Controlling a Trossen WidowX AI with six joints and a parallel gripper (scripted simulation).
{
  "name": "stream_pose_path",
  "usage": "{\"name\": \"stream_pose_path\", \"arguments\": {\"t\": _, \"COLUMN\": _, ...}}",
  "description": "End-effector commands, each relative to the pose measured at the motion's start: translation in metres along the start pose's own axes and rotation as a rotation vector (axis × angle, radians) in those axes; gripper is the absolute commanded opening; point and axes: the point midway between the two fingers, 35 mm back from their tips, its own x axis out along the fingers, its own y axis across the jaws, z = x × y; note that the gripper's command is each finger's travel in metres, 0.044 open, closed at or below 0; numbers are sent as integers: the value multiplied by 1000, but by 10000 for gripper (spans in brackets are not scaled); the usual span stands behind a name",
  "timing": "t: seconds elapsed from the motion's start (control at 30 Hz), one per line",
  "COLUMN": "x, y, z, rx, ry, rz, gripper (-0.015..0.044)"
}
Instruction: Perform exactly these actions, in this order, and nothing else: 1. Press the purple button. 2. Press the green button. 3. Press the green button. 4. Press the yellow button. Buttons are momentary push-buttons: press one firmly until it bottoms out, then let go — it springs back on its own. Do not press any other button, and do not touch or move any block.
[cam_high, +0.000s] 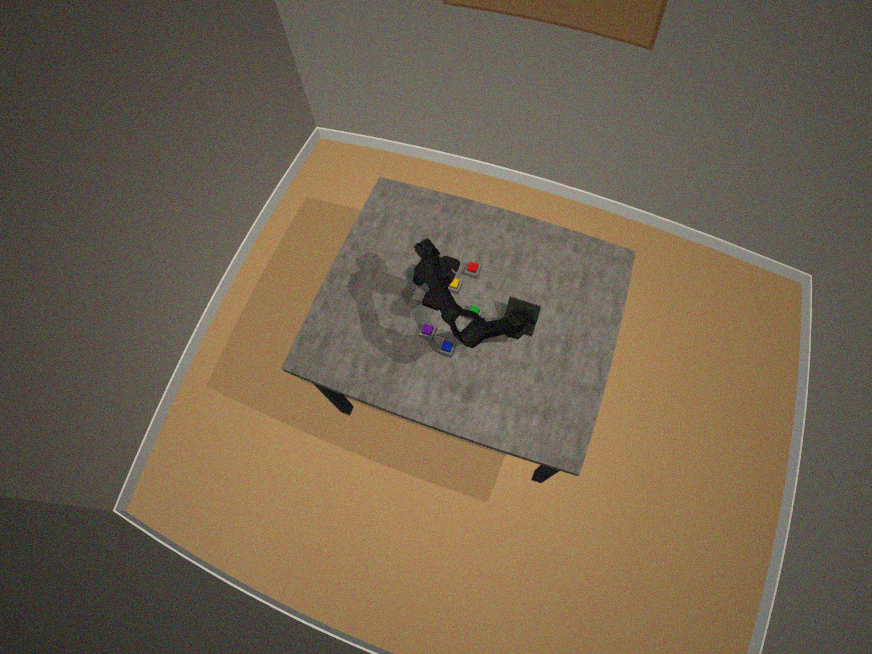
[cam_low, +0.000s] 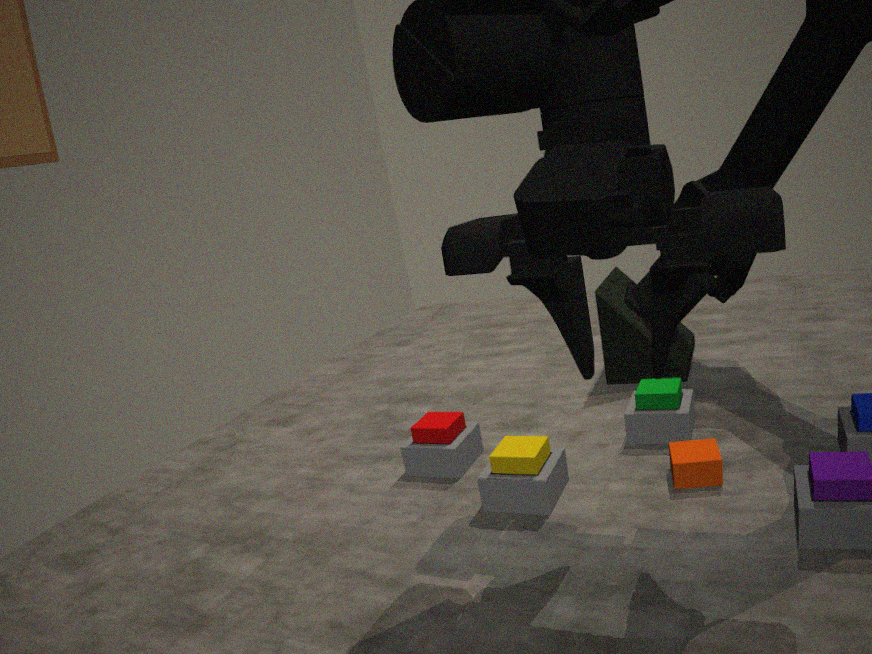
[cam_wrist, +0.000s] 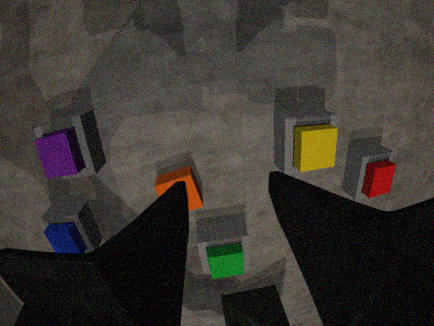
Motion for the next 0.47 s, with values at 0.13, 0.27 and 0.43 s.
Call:
{"name": "stream_pose_path", "arguments": {"t": 0.13, "x": -32, "y": 133, "z": -29, "rx": 8, "ry": -36, "rz": 13, "gripper": 387}}
{"name": "stream_pose_path", "arguments": {"t": 0.27, "x": -39, "y": 171, "z": -52, "rx": 14, "ry": -42, "rz": 28, "gripper": 400}}
{"name": "stream_pose_path", "arguments": {"t": 0.43, "x": -39, "y": 171, "z": -52, "rx": 14, "ry": -42, "rz": 28, "gripper": 400}}
